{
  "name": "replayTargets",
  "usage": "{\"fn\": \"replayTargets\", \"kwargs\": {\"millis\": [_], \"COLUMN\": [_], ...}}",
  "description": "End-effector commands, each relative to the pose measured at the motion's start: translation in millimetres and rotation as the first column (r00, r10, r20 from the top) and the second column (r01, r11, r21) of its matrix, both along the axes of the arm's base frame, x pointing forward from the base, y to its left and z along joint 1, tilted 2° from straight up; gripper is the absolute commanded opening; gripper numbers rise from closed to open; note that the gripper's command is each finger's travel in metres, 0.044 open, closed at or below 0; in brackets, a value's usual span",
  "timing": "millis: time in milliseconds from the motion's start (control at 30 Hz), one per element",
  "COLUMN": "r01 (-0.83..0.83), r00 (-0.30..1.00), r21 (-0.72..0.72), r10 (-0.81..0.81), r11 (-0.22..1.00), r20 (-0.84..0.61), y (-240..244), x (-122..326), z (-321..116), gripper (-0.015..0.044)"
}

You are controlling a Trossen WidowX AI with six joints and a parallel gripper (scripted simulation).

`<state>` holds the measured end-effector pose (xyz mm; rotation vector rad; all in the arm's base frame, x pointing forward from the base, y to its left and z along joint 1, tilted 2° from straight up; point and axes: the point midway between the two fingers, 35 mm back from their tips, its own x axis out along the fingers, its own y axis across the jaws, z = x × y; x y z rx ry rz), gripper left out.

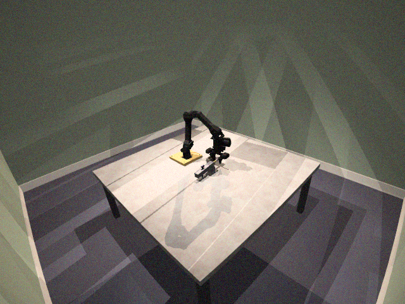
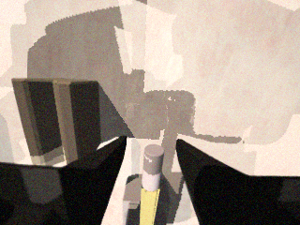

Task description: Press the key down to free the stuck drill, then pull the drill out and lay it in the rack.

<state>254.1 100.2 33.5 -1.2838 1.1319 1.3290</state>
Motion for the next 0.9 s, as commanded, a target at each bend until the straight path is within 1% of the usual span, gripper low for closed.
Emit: {"fn": "replayTargets", "kwargs": {"millis": [0,133,867], "r01": [0.000,0.002,0.002], "r00": [1.000,1.000,1.000], "r21": [0.001,0.004,0.003], "r10": [0.000,-0.002,-0.002], "r11": [1.000,1.000,1.000], "r20": [0.001,0.002,0.003], "y": [-1.2,-4.0,-15.7], "x": [0.0,0.5,2.4], "z": [-0.6,-1.7,-6.4], "gripper": [0.0341,0.0440,0.0440]}}
